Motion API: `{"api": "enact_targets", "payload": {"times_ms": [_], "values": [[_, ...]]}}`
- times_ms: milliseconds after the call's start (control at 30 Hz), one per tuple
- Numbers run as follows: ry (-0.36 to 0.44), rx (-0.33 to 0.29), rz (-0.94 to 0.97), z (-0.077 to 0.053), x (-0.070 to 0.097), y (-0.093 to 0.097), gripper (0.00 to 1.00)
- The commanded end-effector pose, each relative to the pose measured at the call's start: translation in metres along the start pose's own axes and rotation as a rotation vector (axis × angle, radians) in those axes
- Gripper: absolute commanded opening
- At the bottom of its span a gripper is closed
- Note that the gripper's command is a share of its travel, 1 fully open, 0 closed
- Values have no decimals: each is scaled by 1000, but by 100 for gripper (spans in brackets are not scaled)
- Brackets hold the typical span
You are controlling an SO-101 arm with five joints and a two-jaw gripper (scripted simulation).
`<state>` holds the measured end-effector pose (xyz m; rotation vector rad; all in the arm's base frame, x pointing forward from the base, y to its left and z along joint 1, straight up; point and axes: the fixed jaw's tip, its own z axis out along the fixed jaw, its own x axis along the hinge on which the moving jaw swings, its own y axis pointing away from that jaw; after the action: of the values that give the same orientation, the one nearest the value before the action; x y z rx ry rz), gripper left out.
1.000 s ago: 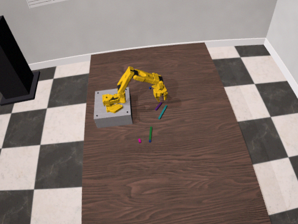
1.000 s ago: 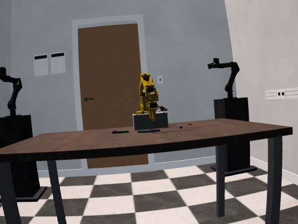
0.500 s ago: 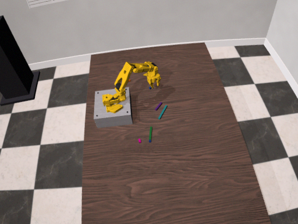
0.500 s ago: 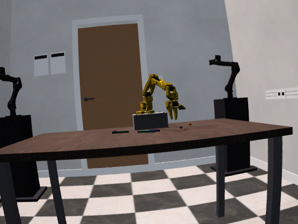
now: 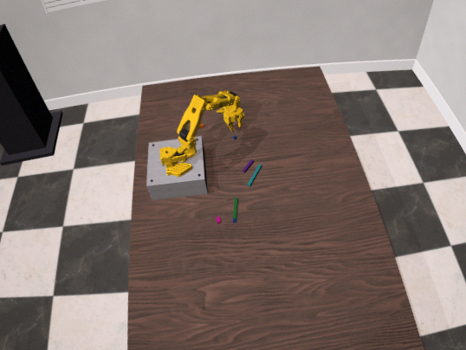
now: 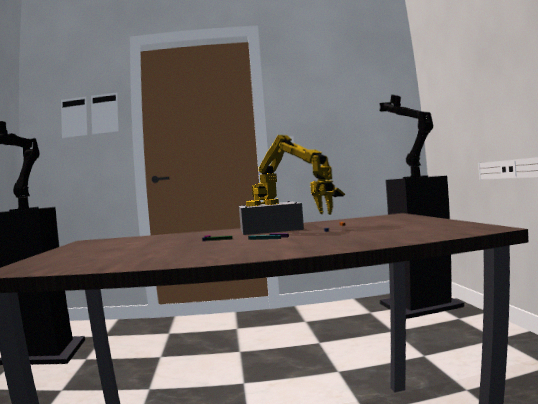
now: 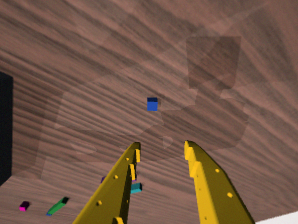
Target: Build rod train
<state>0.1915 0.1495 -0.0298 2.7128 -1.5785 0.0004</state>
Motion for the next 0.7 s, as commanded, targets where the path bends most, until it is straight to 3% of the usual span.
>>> {"api": "enact_targets", "payload": {"times_ms": [0, 667], "values": [[3, -26, -2, 4, -2, 4, 19], [3, -27, -5, 4, -7, 4, 19]]}}
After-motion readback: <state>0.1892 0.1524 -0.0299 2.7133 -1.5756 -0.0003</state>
